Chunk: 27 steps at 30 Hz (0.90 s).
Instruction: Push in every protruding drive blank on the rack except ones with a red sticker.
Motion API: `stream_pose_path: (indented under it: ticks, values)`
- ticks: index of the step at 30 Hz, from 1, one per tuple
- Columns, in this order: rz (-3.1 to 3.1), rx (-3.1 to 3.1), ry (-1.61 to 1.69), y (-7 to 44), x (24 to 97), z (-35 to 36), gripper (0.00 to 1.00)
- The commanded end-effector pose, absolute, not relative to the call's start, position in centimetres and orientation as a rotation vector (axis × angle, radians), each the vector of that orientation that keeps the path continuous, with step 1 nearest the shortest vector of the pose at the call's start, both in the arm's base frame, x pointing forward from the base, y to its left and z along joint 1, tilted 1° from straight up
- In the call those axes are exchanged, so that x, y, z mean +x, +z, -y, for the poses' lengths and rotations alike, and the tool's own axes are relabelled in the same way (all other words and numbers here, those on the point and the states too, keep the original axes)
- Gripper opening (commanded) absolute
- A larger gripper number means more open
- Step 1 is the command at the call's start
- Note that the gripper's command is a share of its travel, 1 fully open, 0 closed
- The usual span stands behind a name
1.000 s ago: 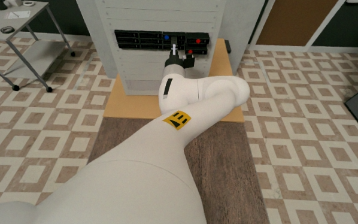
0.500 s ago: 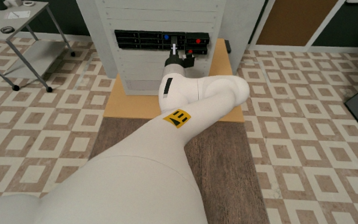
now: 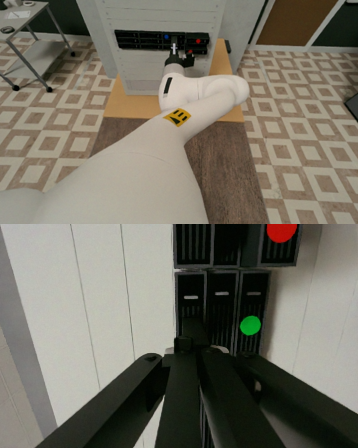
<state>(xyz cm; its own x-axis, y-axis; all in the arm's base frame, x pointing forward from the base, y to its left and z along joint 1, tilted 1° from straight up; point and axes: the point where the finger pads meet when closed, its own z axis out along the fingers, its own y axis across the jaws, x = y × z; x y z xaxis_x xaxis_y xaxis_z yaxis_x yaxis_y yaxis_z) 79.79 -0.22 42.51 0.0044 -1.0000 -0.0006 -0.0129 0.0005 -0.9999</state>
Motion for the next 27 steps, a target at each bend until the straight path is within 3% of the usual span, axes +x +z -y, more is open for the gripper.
stream_pose_path:
  ticks: [1, 27]
  values:
    - [-1.214, -1.220, -1.200, 42.62, 79.90, 0.22, 0.10]
    - [-1.214, -1.220, -1.200, 42.61, 80.20, 0.21, 0.10]
